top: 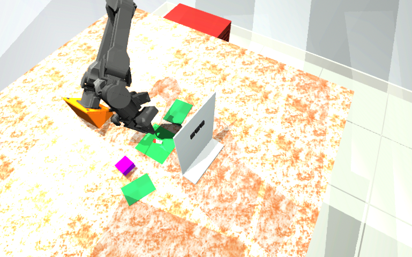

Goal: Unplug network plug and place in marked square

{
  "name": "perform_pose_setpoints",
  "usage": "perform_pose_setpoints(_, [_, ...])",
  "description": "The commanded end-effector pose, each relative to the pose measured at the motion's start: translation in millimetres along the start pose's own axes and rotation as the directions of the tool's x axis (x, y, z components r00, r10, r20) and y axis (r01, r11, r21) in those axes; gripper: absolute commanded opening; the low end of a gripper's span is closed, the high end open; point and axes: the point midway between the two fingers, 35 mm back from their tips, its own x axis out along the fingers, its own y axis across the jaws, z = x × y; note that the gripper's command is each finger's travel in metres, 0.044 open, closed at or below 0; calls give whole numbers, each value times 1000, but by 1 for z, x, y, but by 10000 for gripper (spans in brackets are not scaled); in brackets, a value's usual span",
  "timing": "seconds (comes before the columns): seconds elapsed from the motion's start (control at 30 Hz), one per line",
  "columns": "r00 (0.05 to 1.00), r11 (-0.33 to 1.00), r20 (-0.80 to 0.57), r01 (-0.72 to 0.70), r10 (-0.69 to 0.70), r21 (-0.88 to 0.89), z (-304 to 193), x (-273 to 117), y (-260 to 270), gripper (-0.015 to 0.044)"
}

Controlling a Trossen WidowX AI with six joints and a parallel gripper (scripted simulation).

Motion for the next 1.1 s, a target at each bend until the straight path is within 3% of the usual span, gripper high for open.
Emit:
perform_pose_setpoints(0.0, [1000,1000,1,5,-5,-4,0,-5,-4,156])
perform_pose_setpoints(1.07, [1000,1000,8,11,-10,-3,3,-37,-21,156])
